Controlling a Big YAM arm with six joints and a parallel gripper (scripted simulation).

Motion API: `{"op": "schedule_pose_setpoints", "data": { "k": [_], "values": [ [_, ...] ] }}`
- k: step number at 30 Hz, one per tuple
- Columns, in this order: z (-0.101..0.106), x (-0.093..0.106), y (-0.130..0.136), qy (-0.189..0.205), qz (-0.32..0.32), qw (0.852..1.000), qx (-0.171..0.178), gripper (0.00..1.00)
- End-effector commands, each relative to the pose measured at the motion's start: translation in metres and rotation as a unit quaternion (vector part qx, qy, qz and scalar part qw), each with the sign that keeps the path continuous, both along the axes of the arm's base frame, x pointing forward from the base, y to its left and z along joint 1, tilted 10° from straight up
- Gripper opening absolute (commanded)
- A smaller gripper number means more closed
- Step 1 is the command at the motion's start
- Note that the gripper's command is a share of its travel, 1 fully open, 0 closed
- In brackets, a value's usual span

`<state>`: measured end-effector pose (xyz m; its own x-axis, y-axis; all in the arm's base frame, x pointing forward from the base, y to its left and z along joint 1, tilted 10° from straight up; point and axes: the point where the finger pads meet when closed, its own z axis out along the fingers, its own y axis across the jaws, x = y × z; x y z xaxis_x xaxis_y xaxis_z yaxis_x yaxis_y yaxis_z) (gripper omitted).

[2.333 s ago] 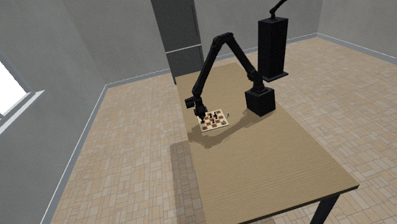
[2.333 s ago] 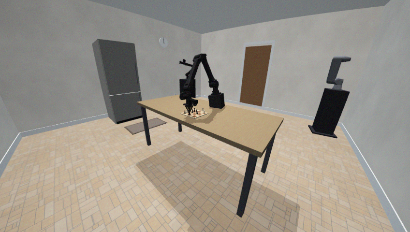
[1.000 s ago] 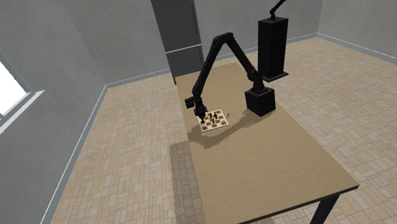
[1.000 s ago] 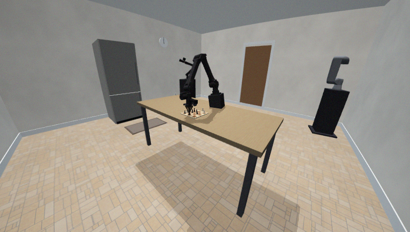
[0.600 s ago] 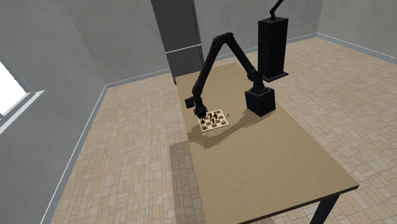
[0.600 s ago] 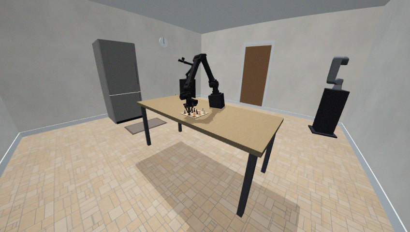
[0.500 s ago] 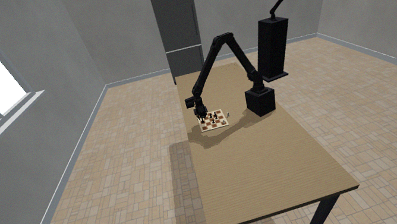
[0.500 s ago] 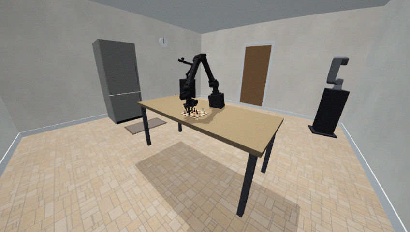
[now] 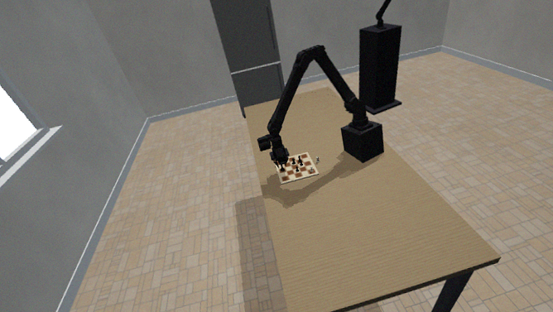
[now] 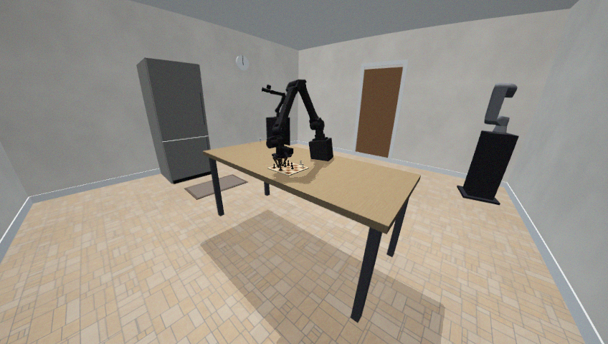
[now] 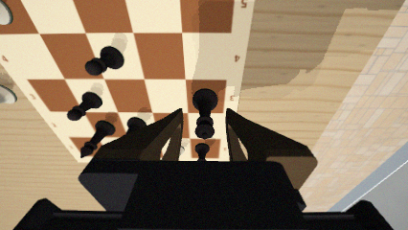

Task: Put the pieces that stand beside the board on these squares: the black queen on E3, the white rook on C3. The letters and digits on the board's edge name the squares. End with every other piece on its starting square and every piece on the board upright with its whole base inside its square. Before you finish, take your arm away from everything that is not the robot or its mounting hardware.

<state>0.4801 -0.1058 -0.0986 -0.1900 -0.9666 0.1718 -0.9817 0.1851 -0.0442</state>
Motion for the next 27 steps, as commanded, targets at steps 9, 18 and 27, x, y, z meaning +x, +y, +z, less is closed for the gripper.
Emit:
{"op": "schedule_pose_setpoints", "data": {
  "k": [9,18,27],
  "values": [
    [0.066,0.03,0.01,-0.038,0.004,0.999,-0.002,0.4],
    [0.108,0.028,0.018,-0.04,0.004,0.999,-0.002,0.4],
    [0.109,0.024,0.017,-0.028,0.0,1.0,-0.001,0.4]
  ]
}}
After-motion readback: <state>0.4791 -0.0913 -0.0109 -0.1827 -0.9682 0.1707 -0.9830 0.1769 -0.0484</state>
